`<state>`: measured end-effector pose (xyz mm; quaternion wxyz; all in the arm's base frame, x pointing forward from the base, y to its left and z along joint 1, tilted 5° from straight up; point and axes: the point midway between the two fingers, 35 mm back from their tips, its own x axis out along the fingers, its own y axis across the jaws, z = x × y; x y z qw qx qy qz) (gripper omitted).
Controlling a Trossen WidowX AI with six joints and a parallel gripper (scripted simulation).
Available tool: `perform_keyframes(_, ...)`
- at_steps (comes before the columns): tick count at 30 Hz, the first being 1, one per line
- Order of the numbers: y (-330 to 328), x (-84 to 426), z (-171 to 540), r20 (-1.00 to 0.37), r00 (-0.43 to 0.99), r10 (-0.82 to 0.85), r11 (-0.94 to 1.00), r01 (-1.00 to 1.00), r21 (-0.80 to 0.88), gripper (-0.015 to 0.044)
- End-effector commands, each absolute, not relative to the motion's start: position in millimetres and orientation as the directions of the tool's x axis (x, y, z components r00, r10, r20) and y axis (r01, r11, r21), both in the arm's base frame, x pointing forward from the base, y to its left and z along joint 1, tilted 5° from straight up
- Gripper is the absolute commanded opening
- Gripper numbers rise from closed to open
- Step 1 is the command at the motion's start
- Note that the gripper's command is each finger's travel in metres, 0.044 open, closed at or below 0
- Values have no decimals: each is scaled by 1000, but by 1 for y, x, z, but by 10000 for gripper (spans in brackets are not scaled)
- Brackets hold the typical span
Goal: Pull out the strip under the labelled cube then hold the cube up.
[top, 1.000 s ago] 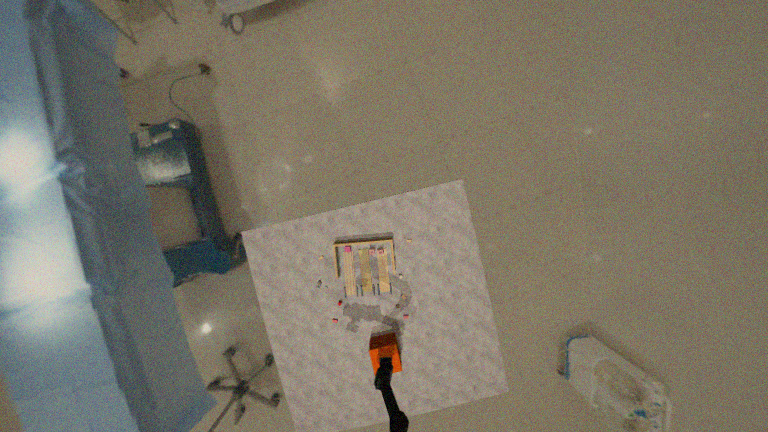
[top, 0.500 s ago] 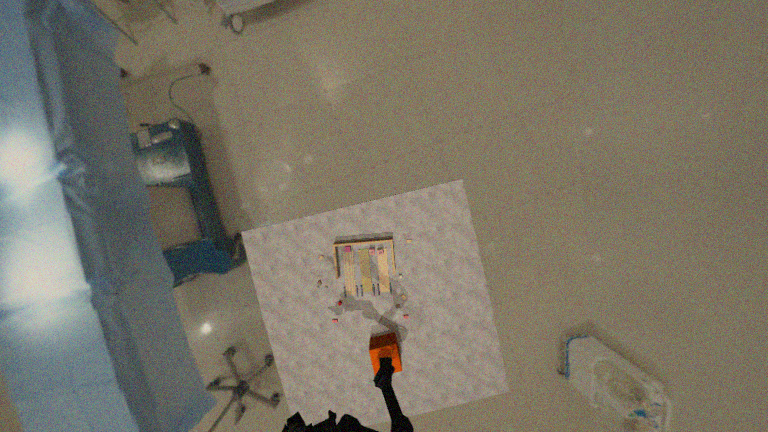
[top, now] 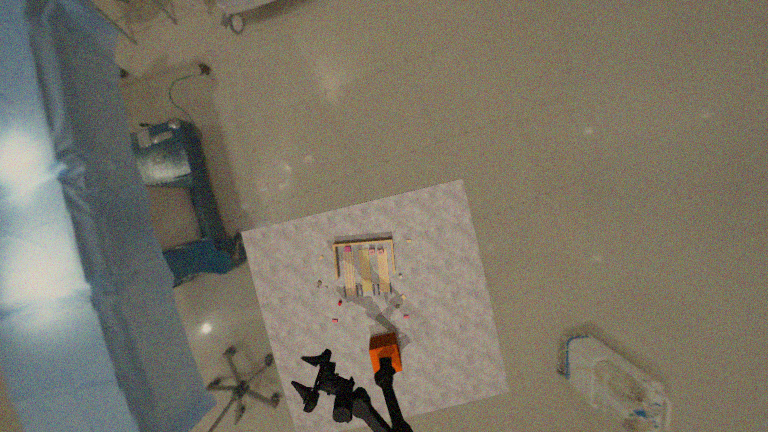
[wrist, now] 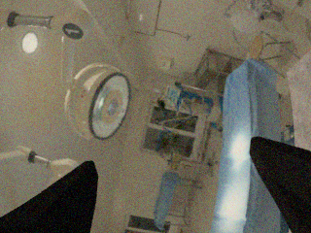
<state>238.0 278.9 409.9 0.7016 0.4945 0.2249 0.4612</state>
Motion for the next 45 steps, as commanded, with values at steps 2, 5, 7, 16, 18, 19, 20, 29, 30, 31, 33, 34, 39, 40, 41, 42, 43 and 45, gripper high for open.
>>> perform_keyframes(2, 231, 277, 341, -16, 671, 741, 438, -466, 769, 400)
perform_keyframes(5, 207, 291, 307, -97, 742, 664, 591, -440, 676, 400)
perform_keyframes(7, 189, 298, 283, -152, 781, 606, 683, -413, 602, 400)
perform_keyframes(16, 103, 303, 179, -397, 866, 305, 951, -253, 177, 400)
perform_keyframes(18, 83, 299, 157, -448, 863, 233, 972, -224, 73, 400)
perform_keyframes(19, 73, 296, 146, -473, 859, 197, 977, -213, 20, 400)
perform_keyframes(20, 67, 293, 139, -488, 855, 175, 978, -207, -12, 400)
perform_keyframes(29, 65, 292, 136, -494, 854, 166, 979, -204, -25, 400)
perform_keyframes(30, 65, 292, 136, -494, 854, 166, 979, -204, -25, 400)
perform_keyframes(31, 65, 292, 136, -494, 854, 166, 979, -204, -25, 400)
perform_keyframes(33, 65, 292, 136, -494, 854, 166, 979, -204, -25, 400)
perform_keyframes(34, 65, 292, 136, -494, 854, 166, 979, -204, -25, 400)
perform_keyframes(39, 63, 296, 134, -520, 840, 156, 980, -199, -27, 348)
perform_keyframes(40, 61, 300, 132, -553, 821, 144, 981, -192, -29, 321)
perform_keyframes(41, 59, 306, 128, -591, 796, 129, 982, -184, -32, 295)
perform_keyframes(42, 56, 311, 125, -629, 769, 115, 984, -175, -34, 269)
perform_keyframes(43, 53, 316, 121, -665, 740, 101, 985, -167, -36, 243)
perform_keyframes(45, 46, 326, 112, -733, 677, 75, 988, -152, -39, 190)
